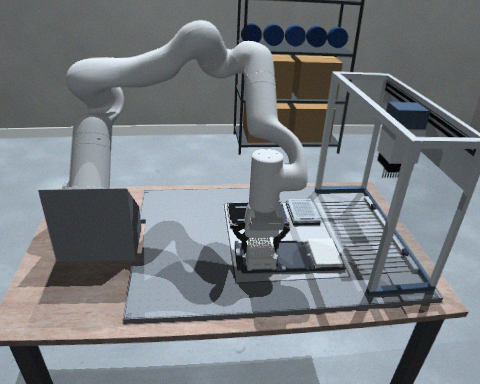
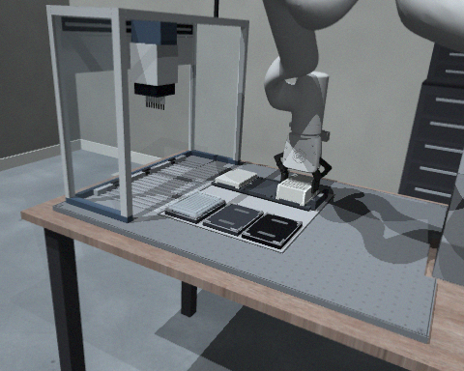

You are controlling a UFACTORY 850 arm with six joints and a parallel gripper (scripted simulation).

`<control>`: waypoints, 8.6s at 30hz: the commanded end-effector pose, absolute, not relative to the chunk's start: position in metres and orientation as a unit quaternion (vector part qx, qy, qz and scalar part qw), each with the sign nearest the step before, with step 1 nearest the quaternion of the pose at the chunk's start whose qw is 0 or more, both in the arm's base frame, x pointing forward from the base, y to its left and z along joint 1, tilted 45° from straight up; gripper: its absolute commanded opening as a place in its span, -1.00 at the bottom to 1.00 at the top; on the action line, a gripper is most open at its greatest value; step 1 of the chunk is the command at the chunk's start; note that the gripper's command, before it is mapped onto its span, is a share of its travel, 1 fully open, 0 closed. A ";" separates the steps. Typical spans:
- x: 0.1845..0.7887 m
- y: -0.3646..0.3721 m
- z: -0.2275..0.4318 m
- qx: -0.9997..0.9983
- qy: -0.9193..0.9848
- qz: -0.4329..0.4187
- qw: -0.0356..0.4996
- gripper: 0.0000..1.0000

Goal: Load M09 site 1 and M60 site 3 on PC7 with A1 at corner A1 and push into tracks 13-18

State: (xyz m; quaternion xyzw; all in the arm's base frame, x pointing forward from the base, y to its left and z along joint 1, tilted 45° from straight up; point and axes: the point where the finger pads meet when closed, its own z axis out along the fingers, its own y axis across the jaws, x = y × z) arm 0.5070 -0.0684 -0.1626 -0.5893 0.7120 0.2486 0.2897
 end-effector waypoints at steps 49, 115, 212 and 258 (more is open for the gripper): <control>0.502 -0.101 -0.130 -0.589 0.712 0.248 0.290 1.00; 0.492 -0.158 -0.072 -0.589 0.712 0.248 0.290 1.00; 0.613 -0.033 -0.085 -0.599 0.704 0.244 0.294 1.00; 0.618 -0.009 -0.110 -0.599 0.704 0.244 0.294 1.00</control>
